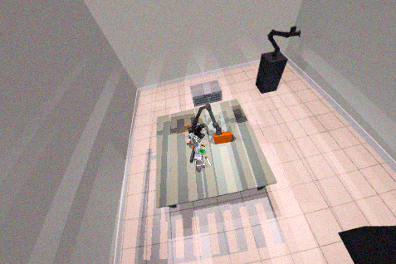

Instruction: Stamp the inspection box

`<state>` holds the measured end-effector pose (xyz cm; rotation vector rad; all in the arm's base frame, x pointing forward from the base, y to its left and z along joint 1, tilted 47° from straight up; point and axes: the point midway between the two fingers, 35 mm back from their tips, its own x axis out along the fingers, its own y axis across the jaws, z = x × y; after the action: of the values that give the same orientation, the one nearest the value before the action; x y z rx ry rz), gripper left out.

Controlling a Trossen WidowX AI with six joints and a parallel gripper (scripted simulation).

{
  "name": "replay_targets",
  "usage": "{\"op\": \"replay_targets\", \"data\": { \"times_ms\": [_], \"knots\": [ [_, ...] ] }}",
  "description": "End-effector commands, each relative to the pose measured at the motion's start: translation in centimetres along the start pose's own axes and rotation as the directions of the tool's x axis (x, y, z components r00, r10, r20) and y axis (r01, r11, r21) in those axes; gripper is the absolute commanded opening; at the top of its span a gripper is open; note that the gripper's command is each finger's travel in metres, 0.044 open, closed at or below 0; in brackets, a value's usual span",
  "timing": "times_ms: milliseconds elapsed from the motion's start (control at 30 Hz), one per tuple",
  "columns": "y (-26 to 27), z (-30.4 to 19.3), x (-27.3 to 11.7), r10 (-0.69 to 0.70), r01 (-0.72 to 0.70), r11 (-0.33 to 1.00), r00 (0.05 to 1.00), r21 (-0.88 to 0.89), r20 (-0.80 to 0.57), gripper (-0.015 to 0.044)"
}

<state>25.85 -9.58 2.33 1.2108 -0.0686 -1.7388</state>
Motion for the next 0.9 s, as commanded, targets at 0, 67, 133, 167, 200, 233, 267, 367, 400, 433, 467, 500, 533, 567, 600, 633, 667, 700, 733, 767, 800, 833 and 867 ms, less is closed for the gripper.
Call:
{"op": "replay_targets", "data": {
  "times_ms": [0, 67, 133, 167, 200, 233, 267, 367, 400, 433, 467, 500, 533, 567, 600, 633, 667, 700, 733, 767, 800, 833, 867],
  "knots": [
    [-0.1, 0.2, 0.4, 0.0, 0.0, 1.0, 1.0, -0.003, 0.007, 0.0],
    [-0.1, 0.2, 0.6, 0.0, 0.0, 1.0, 1.0, -0.003, 0.007, 0.0],
    [-0.1, 0.2, 0.7, 0.0, 0.0, 1.0, 1.0, -0.003, 0.007, 0.0],
    [-0.1, 0.2, 0.8, 0.0, 0.0, 1.0, 1.0, -0.003, 0.007, 0.0],
    [-0.1, 0.2, 0.8, 0.0, 0.0, 1.0, 1.0, -0.002, 0.007, 0.0],
    [-0.1, 0.2, 0.9, 0.0, 0.0, 1.0, 1.0, -0.002, 0.007, 0.0],
    [-0.1, 0.3, 0.9, 0.0, 0.0, 1.0, 1.0, -0.002, 0.007, 0.0],
    [-0.1, 0.3, 1.1, 0.001, -0.001, 1.0, 1.0, -0.002, 0.008, 0.0],
    [-0.1, 0.3, 1.2, 0.001, -0.001, 1.0, 1.0, -0.001, 0.008, 0.0],
    [-0.1, 0.3, 1.3, 0.001, -0.001, 1.0, 1.0, -0.001, 0.008, 0.0],
    [-0.1, 0.3, 1.3, 0.001, -0.001, 1.0, 1.0, -0.001, 0.008, 0.0],
    [-0.1, 0.3, 1.4, 0.001, -0.001, 1.0, 1.0, -0.001, 0.008, 0.0],
    [-0.1, 0.3, 1.5, 0.001, -0.001, 1.0, 1.0, -0.001, 0.008, 0.0],
    [-0.1, 0.3, 1.5, 0.001, -0.001, 1.0, 1.0, -0.001, 0.008, 0.0],
    [-0.1, 0.3, 1.6, 0.001, -0.001, 1.0, 1.0, 0.0, 0.008, 0.0],
    [-0.1, 0.4, 1.7, 0.001, -0.001, 1.0, 1.0, 0.0, 0.008, 0.0],
    [-0.1, 0.4, 1.7, 0.002, -0.002, 1.0, 1.0, 0.0, 0.009, 0.0],
    [-0.1, 0.4, 1.8, 0.002, -0.002, 1.0, 1.0, 0.0, 0.009, 0.0],
    [-0.1, 0.4, 1.8, 0.002, -0.002, 1.0, 1.0, 0.0, 0.009, 0.0],
    [-0.1, 0.4, 1.9, 0.002, -0.002, 1.0, 1.0, 0.0, 0.009, 0.0],
    [-0.1, 0.4, 2.0, 0.002, -0.002, 1.0, 1.0, 0.001, 0.009, 0.0],
    [-0.1, 0.4, 2.0, 0.002, -0.002, 1.0, 1.0, 0.001, 0.009, 0.0],
    [-0.1, 0.4, 2.1, 0.002, -0.002, 1.0, 1.0, 0.001, 0.009, 0.0]
  ]
}}
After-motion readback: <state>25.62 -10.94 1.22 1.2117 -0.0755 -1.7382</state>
